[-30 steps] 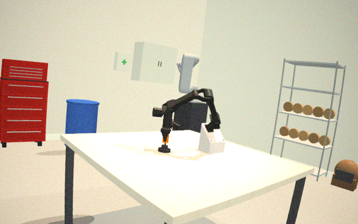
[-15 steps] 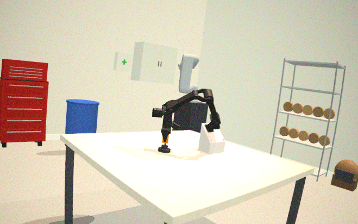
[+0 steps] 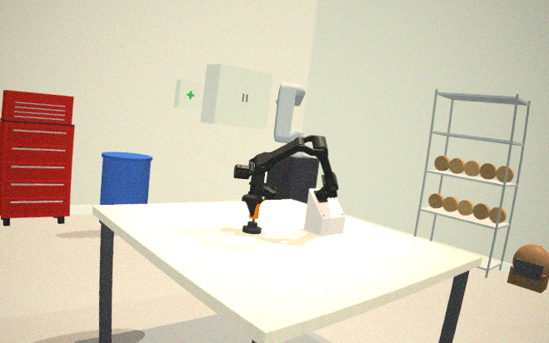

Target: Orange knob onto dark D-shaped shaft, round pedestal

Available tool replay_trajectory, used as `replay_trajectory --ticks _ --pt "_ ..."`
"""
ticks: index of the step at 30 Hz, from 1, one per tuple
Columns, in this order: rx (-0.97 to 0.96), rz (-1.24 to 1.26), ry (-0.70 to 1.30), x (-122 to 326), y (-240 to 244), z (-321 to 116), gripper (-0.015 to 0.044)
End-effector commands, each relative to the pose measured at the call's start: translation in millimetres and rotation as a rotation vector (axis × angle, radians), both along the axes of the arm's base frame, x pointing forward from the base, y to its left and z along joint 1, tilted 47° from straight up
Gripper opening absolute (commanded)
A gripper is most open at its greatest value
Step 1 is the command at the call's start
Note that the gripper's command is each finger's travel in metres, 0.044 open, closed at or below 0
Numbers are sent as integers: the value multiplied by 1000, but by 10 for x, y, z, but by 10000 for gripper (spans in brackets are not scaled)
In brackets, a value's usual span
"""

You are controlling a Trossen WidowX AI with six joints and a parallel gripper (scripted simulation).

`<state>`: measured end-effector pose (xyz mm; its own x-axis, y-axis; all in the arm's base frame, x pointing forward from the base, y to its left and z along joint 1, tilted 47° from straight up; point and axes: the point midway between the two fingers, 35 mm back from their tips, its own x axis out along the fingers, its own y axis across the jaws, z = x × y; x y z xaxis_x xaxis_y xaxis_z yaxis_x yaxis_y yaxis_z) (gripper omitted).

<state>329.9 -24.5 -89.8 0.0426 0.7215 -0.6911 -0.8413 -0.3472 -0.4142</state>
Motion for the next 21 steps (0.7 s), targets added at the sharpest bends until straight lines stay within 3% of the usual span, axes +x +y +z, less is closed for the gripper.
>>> replay_trajectory --ticks 1,21 --pt "8 -158 163 -2 0 -10 0" --pt "66 -1078 1122 4 -5 -11 0"
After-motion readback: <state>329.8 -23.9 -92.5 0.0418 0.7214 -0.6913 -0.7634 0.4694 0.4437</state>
